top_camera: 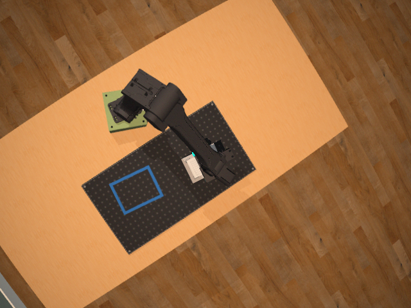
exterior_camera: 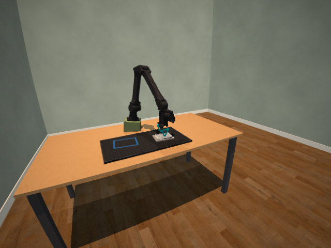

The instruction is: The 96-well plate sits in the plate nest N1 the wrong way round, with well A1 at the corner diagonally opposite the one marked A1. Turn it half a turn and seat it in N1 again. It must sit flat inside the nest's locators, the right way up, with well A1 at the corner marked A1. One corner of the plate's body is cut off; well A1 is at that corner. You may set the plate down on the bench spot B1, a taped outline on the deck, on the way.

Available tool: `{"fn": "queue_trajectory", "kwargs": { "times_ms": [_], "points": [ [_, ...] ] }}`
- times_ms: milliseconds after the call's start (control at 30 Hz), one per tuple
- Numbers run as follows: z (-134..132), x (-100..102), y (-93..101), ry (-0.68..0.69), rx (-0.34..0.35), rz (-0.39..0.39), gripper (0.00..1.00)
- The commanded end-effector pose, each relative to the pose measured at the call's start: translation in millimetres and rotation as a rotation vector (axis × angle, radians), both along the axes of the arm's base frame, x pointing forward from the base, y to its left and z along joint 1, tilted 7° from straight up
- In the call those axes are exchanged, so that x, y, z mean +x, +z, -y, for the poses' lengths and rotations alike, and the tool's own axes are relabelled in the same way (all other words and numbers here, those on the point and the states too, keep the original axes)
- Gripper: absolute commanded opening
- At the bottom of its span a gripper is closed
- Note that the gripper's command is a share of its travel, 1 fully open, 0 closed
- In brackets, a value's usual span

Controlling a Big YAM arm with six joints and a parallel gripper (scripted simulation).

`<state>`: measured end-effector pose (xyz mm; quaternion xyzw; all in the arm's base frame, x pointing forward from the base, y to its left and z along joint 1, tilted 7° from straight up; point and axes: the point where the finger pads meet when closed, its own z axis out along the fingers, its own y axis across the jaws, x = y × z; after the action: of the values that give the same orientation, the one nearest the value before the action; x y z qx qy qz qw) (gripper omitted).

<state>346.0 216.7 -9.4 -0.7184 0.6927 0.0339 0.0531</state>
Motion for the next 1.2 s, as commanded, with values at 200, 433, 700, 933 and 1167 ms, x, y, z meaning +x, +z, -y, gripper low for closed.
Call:
{"fn": "queue_trajectory", "kwargs": {
  "times_ms": [200, 433, 700, 933, 1167],
  "points": [
    [-6.2, 2.1, -14.1, 0.000, 0.004, 0.010, 1.00],
    [-6.6, 5.7, -19.7, -0.003, 0.006, 0.015, 1.00],
    [-9.4, 13.8, -8.0, -0.002, 0.019, 0.034, 1.00],
    [-9.4, 13.8, -8.0, -0.002, 0.019, 0.034, 0.00],
    [-9.4, 13.8, -8.0, -0.002, 0.019, 0.034, 0.00]
  ]
}}
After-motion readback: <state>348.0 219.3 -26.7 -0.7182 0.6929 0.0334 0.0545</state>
